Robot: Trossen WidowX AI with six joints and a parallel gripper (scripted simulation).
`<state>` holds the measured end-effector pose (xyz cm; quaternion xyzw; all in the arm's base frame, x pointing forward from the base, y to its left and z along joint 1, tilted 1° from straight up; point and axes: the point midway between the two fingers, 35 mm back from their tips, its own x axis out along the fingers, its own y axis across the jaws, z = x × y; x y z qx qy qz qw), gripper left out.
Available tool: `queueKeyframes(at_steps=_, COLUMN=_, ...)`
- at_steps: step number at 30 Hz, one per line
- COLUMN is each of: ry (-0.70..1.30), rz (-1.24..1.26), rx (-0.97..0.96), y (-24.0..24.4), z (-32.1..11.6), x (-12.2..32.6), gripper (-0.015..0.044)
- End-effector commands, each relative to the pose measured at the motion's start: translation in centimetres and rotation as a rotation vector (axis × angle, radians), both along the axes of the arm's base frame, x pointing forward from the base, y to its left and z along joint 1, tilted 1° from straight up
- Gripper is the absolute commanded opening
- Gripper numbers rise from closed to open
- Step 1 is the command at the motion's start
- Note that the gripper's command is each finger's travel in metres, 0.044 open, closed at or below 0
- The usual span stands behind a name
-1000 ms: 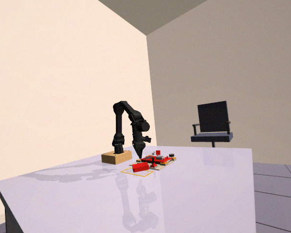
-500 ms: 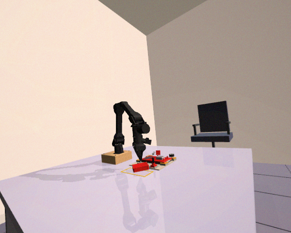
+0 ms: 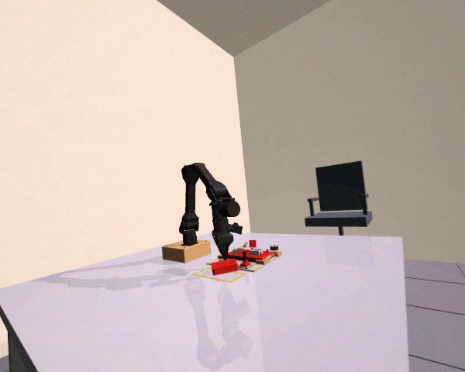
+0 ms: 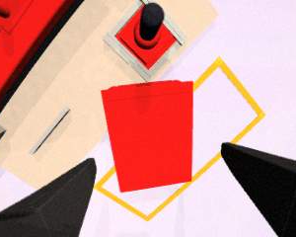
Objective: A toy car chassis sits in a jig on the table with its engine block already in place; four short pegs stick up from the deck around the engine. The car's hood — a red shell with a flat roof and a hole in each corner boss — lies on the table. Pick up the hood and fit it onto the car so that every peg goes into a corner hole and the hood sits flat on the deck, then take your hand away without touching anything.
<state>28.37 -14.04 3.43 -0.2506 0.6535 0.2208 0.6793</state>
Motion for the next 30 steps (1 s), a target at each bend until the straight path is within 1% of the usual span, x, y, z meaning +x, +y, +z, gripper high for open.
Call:
queueKeyframes(at_steps=1, ry=0.013, rz=0.004, rx=0.003, y=0.1, z=-0.8, x=-0.2, gripper=0.0440)
queueKeyframes(at_steps=19, ry=0.013, rz=0.004, rx=0.003, y=0.1, z=-2.2, x=-0.1, gripper=0.0440)
queueKeyframes(at_steps=30, ry=0.013, rz=0.004, rx=0.003, y=0.1, z=-2.4, x=-0.1, gripper=0.0440)
